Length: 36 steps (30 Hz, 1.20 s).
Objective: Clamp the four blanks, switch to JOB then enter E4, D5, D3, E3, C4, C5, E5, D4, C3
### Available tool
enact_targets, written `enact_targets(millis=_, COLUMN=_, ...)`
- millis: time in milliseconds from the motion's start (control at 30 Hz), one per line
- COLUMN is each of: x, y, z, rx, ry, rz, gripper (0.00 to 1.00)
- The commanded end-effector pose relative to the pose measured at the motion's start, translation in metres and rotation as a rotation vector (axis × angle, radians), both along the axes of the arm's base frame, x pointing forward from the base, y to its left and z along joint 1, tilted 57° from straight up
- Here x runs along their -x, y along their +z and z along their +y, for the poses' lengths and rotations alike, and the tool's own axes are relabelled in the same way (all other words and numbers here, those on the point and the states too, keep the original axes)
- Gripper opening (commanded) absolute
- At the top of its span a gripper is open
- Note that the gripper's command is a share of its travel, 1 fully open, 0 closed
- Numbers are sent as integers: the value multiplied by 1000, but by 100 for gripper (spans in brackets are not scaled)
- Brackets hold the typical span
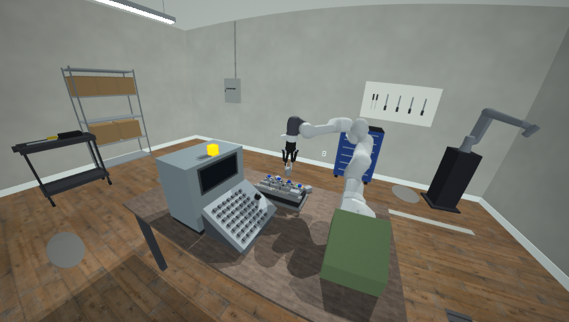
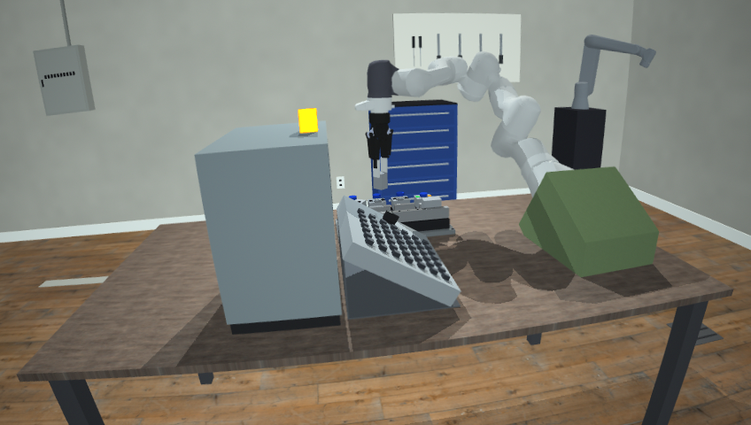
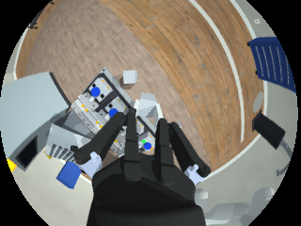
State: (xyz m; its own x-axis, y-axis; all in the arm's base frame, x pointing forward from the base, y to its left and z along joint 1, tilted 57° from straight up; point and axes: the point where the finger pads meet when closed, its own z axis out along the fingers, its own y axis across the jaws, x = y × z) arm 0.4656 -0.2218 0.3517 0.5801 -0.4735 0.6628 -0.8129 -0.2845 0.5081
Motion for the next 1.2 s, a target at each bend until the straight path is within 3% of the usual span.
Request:
enact_targets(millis=0, x=9, y=12, z=14, rx=3, ry=-20, rz=27, gripper=0)
enact_targets(millis=367, x=5, y=34, z=48, rx=3, ry=-20, rz=27, gripper=0)
enact_targets(millis=767, x=5, y=35, z=54, rx=2, ry=-15, rz=35, gripper=0)
enact_targets(millis=867, x=2, y=13, z=70, rx=-6, ry=46, rz=121, gripper=0)
enact_targets(millis=967, x=2, y=-34, z=103, rx=-22, ry=172, rz=305, gripper=0)
enact_targets(millis=1100, x=15, y=-94, z=141, rx=-30, ry=279, rz=476, gripper=0)
enact_targets(millis=1167, x=15, y=-94, z=141, rx=-30, ry=279, rz=476, gripper=0)
